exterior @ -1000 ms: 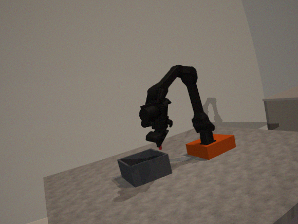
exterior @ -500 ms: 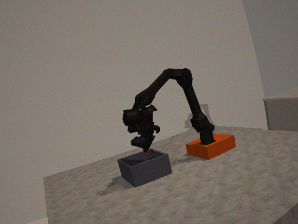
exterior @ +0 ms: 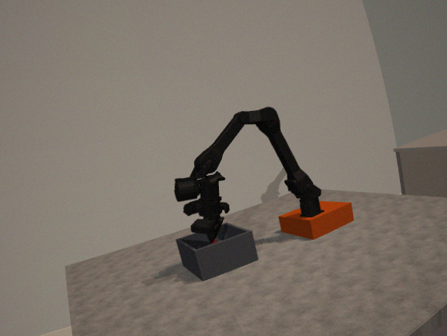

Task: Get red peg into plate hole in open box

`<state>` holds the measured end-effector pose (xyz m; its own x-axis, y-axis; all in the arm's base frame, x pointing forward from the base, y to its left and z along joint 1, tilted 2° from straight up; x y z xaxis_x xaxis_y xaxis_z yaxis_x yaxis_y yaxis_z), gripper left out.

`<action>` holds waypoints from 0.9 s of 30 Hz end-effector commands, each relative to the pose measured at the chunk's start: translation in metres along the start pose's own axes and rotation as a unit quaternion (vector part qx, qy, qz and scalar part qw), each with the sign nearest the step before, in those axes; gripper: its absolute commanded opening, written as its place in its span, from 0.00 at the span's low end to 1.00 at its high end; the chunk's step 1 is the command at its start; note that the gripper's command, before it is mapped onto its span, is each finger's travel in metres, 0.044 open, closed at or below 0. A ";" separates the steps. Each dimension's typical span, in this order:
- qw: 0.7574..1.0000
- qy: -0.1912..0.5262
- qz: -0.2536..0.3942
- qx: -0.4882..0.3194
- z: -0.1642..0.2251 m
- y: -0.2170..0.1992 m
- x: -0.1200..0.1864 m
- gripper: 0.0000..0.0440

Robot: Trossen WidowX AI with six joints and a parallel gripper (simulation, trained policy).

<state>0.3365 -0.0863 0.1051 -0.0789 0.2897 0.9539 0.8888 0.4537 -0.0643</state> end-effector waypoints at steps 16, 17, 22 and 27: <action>0.997 0.043 -0.056 0.037 -0.040 0.031 -0.005 1.00; 0.996 0.045 -0.061 0.039 -0.043 0.034 -0.004 1.00; 0.993 0.051 -0.095 0.048 -0.054 0.052 0.008 1.00; 0.989 0.050 -0.127 0.056 -0.062 0.069 0.020 1.00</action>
<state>0.3836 -0.1150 0.1142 -0.0618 0.1015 0.9929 0.8259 0.5638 -0.0062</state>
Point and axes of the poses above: the point midway between the two fingers, 35 mm back from their tips, its own x axis back along the fingers, its own y axis across the jaws, z = x × y, the point moved 5 cm from there along x, back along the fingers, and after that the axes turned 10 degrees about -x, right-handed, at the moved point
